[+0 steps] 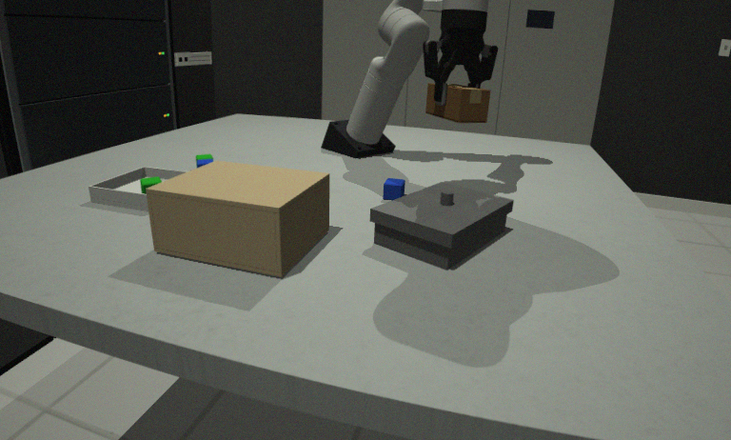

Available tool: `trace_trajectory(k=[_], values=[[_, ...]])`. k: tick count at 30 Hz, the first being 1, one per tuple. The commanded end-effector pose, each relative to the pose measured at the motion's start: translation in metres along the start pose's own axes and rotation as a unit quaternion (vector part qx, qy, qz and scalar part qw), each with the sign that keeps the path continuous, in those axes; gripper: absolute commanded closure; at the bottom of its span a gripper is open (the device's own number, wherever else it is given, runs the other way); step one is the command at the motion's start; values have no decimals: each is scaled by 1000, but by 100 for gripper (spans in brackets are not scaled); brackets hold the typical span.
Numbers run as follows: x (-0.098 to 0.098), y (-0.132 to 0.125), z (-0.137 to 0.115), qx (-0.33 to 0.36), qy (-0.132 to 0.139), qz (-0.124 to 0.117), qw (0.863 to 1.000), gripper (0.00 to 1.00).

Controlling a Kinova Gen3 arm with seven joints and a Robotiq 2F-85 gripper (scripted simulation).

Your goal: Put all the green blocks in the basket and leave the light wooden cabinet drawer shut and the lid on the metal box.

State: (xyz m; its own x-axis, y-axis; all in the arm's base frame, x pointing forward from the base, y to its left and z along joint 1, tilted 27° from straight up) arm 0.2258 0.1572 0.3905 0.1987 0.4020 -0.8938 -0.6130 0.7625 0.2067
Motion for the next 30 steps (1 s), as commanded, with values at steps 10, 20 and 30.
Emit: trace_trajectory(k=[10, 20, 30], values=[[3, 2, 0, 5, -1, 3, 1000, 33], [10, 2, 0, 5, 0, 3, 1000, 33], [26, 2, -1, 5, 0, 2, 1000, 33]])
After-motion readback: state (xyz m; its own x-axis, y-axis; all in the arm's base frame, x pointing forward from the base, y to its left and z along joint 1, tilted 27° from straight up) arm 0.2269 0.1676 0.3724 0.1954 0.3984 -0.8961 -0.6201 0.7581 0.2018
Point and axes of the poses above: the point where the finger pads meet when closed, its own x axis out along the fingers, its own y axis across the jaws, z = x × y, the point moved 10 cm from there along -x, back along the fingers, and after that the axes turned 9 degrees about x, right-handed, at the moved point
